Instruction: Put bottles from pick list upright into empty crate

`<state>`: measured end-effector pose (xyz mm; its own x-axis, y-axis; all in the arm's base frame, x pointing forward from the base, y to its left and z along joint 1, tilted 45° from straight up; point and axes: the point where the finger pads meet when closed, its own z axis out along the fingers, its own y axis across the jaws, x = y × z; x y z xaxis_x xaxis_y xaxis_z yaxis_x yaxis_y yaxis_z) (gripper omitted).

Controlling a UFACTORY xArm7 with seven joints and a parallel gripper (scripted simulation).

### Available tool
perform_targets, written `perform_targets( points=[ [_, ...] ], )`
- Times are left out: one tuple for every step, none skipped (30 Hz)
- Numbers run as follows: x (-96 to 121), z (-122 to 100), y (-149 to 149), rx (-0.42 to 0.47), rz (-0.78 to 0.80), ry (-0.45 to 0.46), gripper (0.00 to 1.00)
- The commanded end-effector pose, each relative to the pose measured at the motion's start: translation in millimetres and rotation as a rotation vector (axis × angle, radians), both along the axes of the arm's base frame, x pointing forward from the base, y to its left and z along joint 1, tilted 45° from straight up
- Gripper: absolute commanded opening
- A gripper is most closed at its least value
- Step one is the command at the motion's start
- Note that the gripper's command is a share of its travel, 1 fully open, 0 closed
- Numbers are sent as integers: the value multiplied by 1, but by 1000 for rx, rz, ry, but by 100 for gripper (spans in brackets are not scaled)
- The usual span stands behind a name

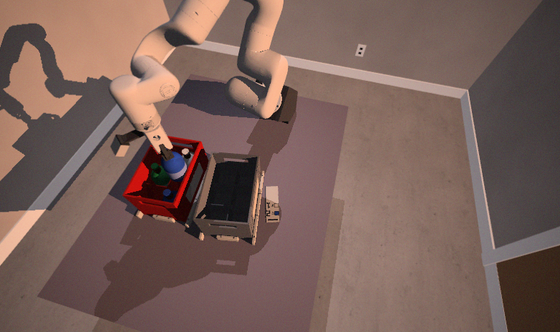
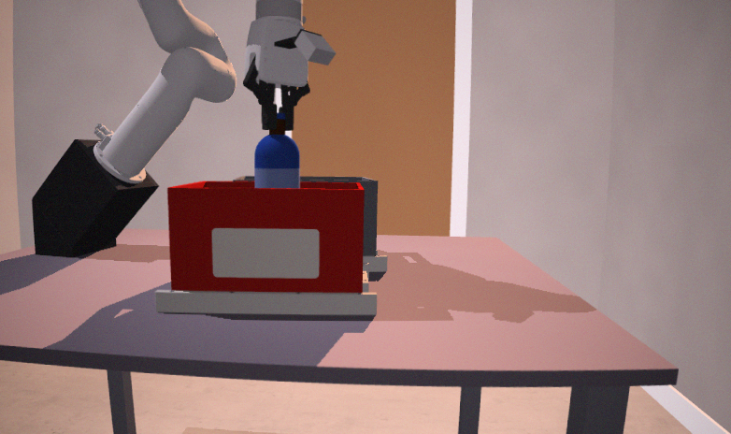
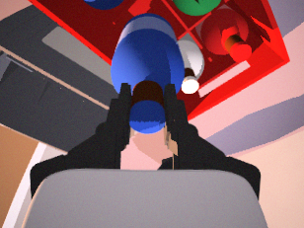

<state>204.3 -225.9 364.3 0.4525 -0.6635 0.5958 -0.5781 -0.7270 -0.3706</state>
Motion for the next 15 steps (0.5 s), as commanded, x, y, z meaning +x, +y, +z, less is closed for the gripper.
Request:
perform_targets(
  points=[
    [-6, 8, 1, -2, -2, -3, 0],
    [-8, 9, 1, -2, -2, -3, 0],
    [-9, 10, 1, -2, -2, -3, 0],
    [-10, 12, 2, -2, -2, -3, 0],
    [-11, 13, 2, -2, -2, -3, 0],
    [-12, 14, 2, -2, -2, -3, 0],
    [-13, 15, 3, -2, -2, -3, 0],
    [-13, 15, 3, -2, -2, -3, 0],
    [-13, 15, 3, -2, -2, -3, 0],
    [-14, 16, 3, -2, -2, -3, 0],
    [-16, 18, 3, -2, -2, -3, 0],
    [-17, 19, 4, -2, -2, -3, 0],
    [-18, 20, 4, -2, -2, -3, 0],
    [-19, 21, 4, -2, -2, -3, 0],
    [-20, 22, 4, -2, -2, -3, 0]
  ],
)
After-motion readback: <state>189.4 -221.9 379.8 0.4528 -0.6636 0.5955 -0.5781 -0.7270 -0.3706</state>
